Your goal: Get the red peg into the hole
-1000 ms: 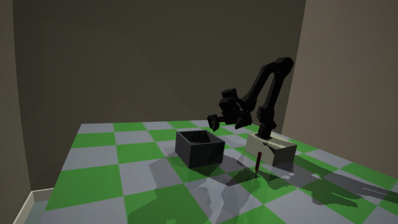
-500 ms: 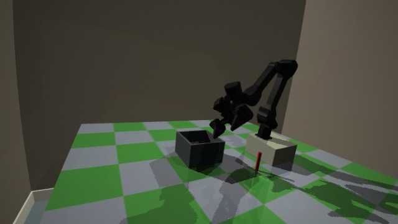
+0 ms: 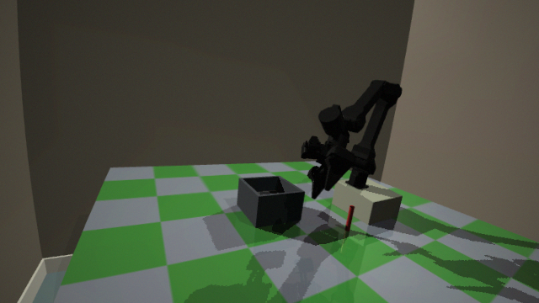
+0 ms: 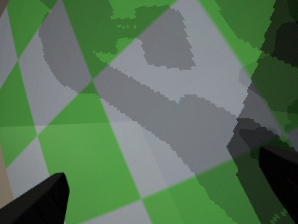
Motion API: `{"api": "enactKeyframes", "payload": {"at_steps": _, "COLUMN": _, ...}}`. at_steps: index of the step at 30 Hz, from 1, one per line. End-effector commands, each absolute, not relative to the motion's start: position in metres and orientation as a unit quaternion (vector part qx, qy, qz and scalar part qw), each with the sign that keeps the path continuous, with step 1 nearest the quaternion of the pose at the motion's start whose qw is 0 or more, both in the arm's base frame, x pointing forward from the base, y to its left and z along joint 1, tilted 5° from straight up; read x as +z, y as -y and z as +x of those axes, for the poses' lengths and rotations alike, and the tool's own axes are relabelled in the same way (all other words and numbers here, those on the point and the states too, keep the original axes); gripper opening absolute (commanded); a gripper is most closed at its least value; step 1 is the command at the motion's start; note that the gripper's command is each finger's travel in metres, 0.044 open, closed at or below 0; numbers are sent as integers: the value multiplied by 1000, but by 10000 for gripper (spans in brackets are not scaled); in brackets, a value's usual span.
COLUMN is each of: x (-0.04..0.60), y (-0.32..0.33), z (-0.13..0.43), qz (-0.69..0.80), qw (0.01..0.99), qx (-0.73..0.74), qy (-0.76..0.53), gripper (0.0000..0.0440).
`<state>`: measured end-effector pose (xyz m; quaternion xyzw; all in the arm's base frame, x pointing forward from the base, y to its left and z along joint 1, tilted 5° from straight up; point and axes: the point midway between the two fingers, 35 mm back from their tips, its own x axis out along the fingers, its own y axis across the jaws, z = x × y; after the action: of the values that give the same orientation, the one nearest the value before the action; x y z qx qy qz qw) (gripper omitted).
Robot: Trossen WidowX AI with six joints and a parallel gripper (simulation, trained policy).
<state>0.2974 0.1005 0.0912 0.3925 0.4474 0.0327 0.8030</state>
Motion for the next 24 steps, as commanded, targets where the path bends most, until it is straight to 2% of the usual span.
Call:
{"api": "enactKeyframes", "payload": {"at_steps": 1, "x": 91, "y": -109, "z": 283, "qz": 396, "qw": 782, "qx": -13, "qy": -481, "gripper": 440}}
{"api": "enactKeyframes", "payload": {"at_steps": 15, "x": 77, "y": -117, "z": 206, "qz": 338, "qw": 710, "qx": -191, "qy": -588, "gripper": 440}}
{"api": "enactKeyframes", "payload": {"at_steps": 24, "x": 65, "y": -113, "z": 181, "qz": 300, "qw": 687, "qx": -264, "qy": -607, "gripper": 440}}
